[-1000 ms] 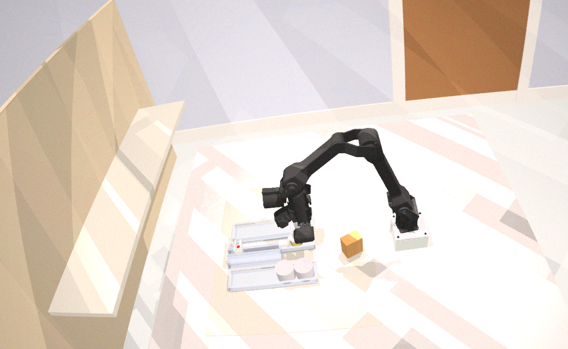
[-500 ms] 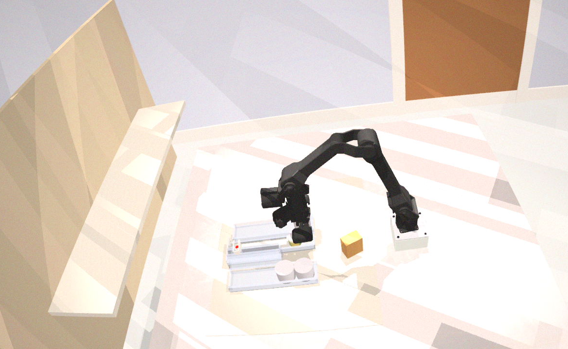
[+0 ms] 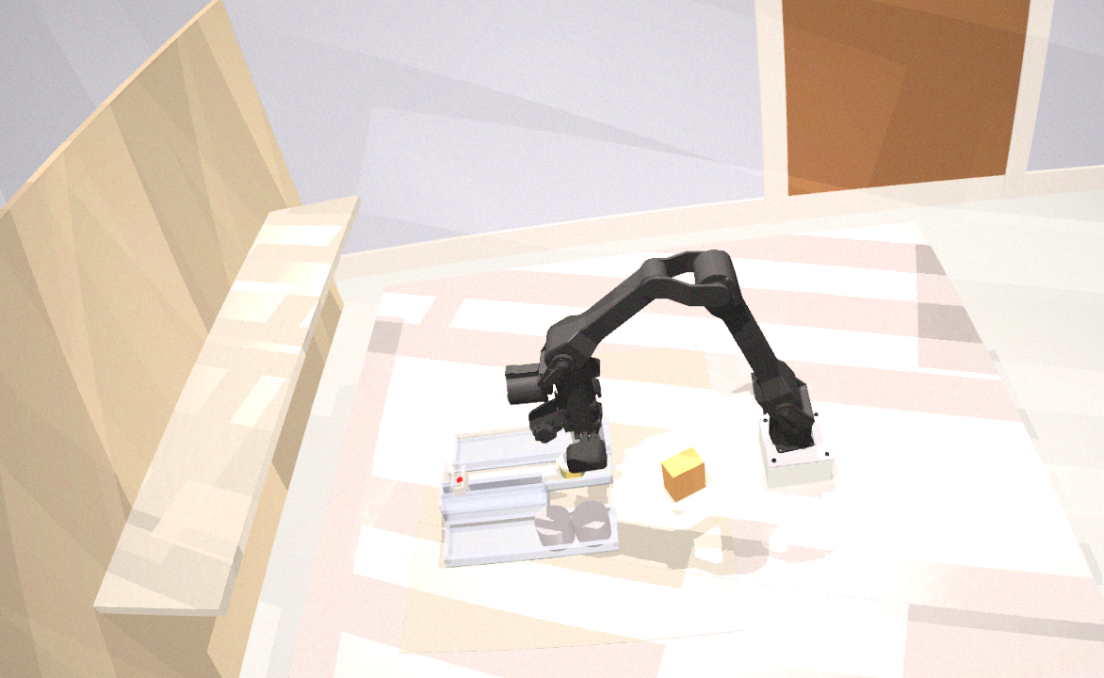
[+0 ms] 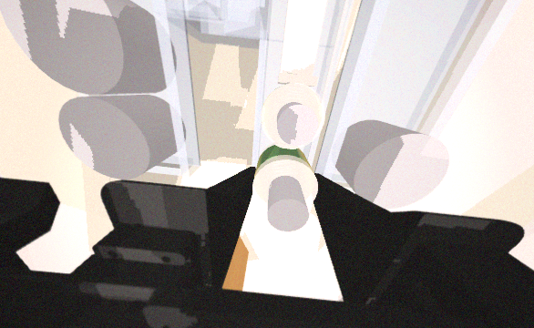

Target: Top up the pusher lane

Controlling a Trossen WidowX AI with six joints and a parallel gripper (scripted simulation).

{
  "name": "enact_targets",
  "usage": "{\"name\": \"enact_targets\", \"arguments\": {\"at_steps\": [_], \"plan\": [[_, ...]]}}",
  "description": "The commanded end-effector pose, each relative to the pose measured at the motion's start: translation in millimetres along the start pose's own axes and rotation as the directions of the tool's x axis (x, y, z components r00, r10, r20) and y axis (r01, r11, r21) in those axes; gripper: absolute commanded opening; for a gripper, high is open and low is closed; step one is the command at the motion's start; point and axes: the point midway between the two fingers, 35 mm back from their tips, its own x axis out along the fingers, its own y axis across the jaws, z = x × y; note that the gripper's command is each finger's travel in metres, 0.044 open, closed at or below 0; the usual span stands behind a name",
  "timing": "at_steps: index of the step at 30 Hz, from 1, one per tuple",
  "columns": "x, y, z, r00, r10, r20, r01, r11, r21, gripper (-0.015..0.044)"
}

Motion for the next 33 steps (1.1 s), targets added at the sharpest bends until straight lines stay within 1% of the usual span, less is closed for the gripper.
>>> {"name": "enact_targets", "arguments": {"at_steps": [1, 33], "plan": [[-2.4, -0.8, 6.7, 1.0, -0.005, 0.026, 0.005, 1.0, 0.005, 0.0], [-0.3, -0.9, 9.3, 1.0, -0.005, 0.026, 0.005, 1.0, 0.005, 0.0]]}}
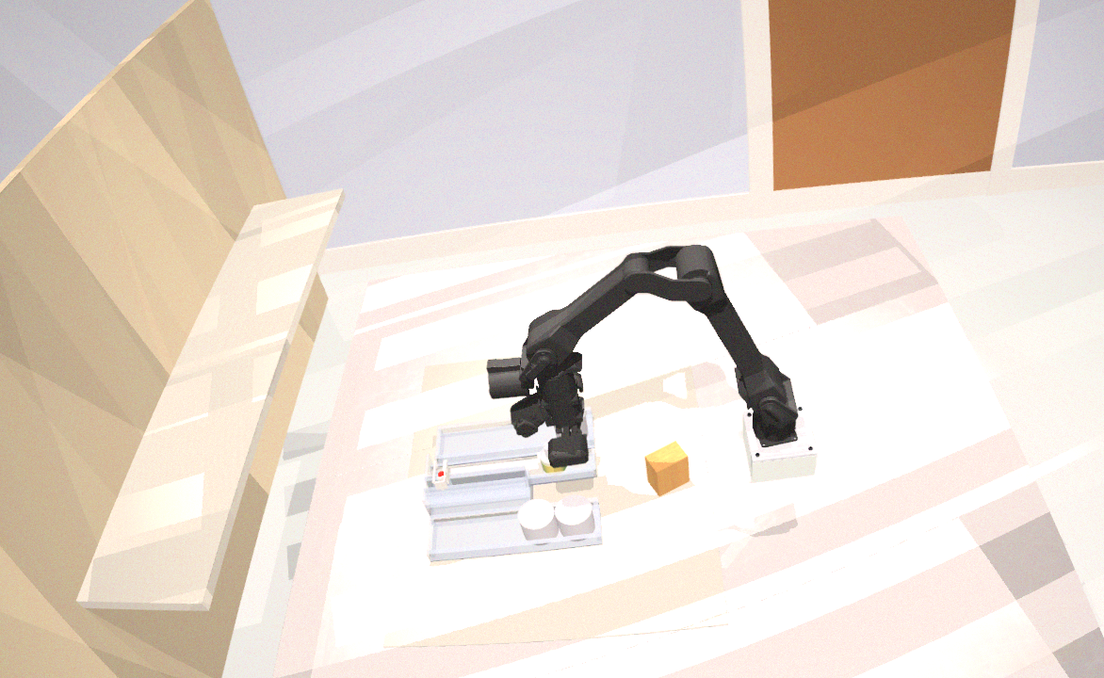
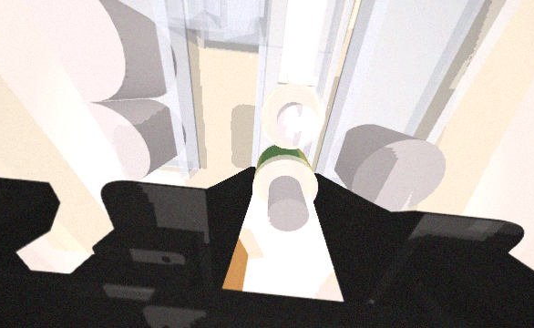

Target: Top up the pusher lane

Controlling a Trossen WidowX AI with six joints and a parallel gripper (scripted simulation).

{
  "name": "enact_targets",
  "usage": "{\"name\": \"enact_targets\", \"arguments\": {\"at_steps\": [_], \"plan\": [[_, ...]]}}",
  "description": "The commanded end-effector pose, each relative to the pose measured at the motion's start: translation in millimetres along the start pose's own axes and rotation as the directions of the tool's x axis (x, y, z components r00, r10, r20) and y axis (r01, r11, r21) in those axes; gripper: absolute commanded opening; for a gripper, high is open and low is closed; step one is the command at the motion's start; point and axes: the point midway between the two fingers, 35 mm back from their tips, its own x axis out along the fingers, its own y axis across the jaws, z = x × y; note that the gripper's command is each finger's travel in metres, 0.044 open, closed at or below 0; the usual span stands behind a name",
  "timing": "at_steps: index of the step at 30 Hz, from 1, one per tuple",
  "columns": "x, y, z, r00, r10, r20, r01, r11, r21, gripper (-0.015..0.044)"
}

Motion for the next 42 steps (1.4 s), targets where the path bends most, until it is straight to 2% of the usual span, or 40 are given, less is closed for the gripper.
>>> {"name": "enact_targets", "arguments": {"at_steps": [1, 42], "plan": [[-1, -1, 6, 1.0, -0.005, 0.022, 0.005, 1.0, 0.005, 0.0], [11, -1, 6, 1.0, -0.005, 0.022, 0.005, 1.0, 0.005, 0.0]]}}
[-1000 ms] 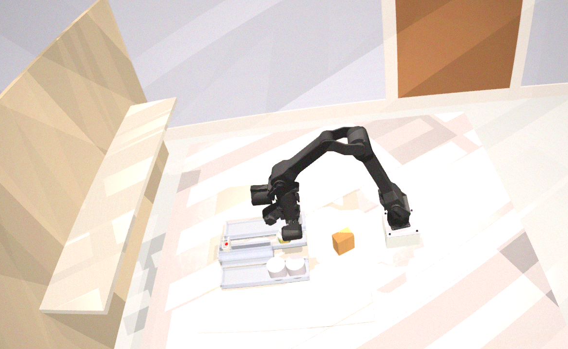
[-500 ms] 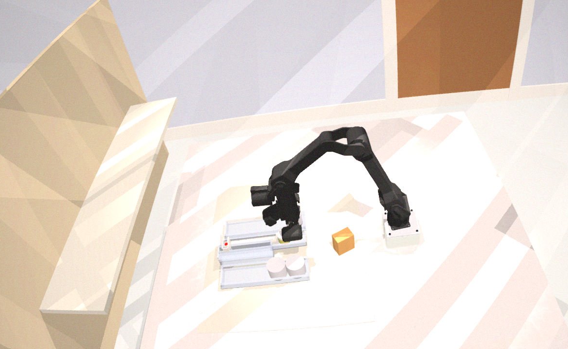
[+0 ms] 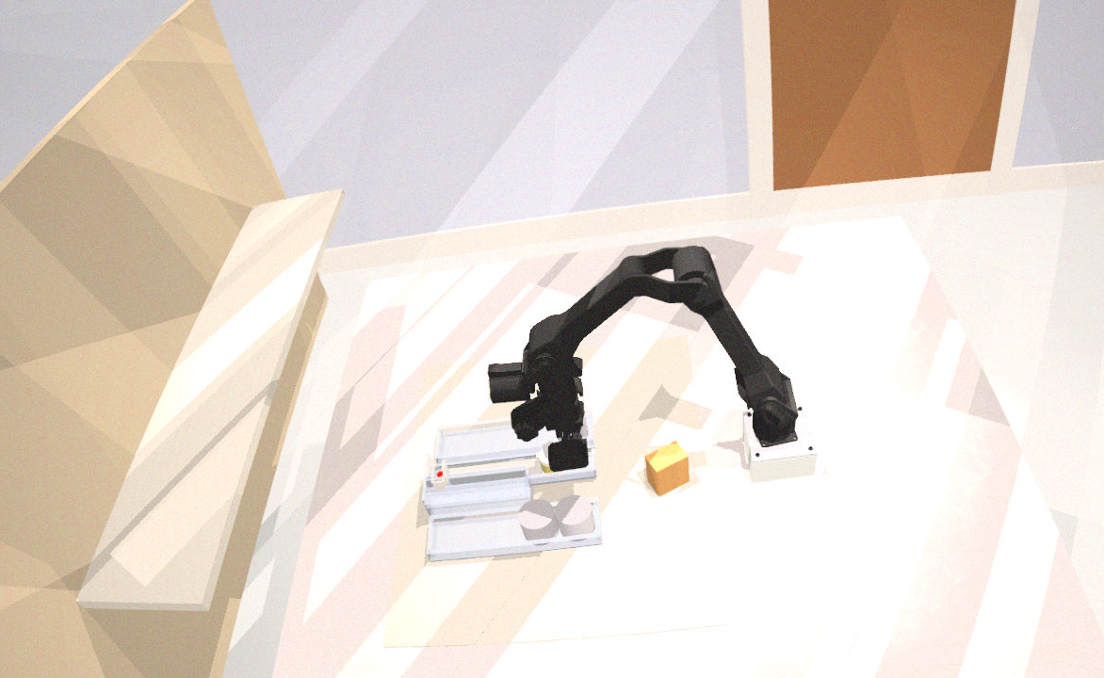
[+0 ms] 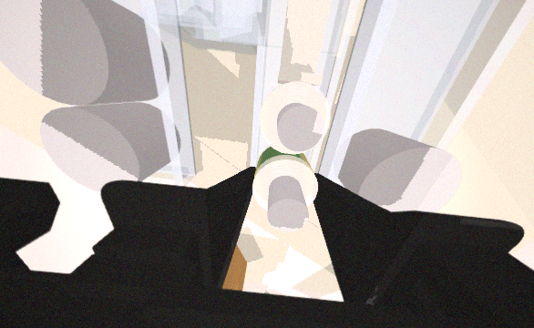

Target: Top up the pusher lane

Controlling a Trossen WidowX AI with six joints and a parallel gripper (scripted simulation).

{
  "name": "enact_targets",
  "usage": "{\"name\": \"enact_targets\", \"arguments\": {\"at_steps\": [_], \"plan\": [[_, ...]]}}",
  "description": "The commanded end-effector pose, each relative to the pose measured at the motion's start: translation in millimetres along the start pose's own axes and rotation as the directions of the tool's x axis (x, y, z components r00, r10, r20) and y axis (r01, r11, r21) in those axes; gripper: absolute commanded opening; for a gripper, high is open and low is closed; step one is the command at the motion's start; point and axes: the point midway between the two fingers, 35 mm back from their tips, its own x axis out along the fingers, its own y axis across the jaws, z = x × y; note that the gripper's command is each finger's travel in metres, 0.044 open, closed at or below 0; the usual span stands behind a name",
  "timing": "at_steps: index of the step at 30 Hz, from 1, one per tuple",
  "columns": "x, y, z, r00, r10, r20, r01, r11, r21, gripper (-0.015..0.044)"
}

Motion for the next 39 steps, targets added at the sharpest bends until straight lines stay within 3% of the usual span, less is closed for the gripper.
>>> {"name": "enact_targets", "arguments": {"at_steps": [1, 39], "plan": [[1, -1, 4, 1.0, -0.004, 0.017, 0.004, 1.0, 0.005, 0.0], [12, -1, 2, 1.0, -0.004, 0.016, 0.004, 1.0, 0.005, 0.0]]}}
